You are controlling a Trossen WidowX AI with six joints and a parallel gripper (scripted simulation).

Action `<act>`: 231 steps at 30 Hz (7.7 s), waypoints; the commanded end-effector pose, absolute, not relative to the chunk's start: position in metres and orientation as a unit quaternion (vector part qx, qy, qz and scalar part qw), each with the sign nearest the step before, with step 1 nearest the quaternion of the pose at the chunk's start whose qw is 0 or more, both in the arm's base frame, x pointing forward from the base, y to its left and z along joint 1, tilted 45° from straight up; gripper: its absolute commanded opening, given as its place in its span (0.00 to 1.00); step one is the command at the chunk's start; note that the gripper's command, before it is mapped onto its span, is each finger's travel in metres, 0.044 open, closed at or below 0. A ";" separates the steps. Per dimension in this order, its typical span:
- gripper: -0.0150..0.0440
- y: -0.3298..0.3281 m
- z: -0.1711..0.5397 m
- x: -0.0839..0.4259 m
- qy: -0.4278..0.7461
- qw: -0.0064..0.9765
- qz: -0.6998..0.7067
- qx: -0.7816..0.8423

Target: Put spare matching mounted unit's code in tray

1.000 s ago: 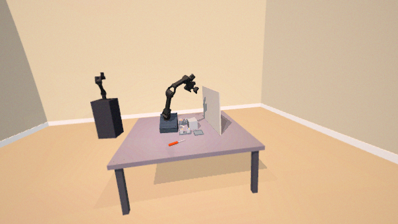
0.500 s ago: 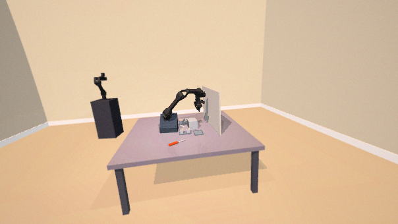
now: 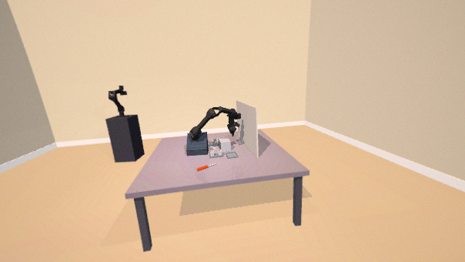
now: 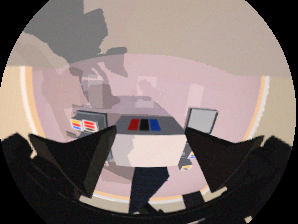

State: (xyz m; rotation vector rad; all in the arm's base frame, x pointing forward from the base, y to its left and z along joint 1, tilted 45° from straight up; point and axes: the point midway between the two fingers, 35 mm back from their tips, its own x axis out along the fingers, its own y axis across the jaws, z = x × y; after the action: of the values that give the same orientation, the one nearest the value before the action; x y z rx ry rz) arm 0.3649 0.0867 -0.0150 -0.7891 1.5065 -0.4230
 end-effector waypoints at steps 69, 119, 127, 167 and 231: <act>0.76 0.162 -0.213 0.200 0.605 0.239 0.316 -0.691; 0.25 0.134 -0.240 0.203 0.607 0.240 0.315 -0.689; 0.25 0.151 -0.223 0.203 0.606 0.240 0.316 -0.690; 0.25 0.196 -0.054 0.277 0.591 0.251 0.342 -0.686; 0.25 -0.053 0.134 0.361 0.607 0.234 0.310 -0.693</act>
State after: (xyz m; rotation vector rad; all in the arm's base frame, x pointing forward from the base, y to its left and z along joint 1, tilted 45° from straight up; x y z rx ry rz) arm 0.3600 -0.0517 0.1360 -1.8951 1.6653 0.8488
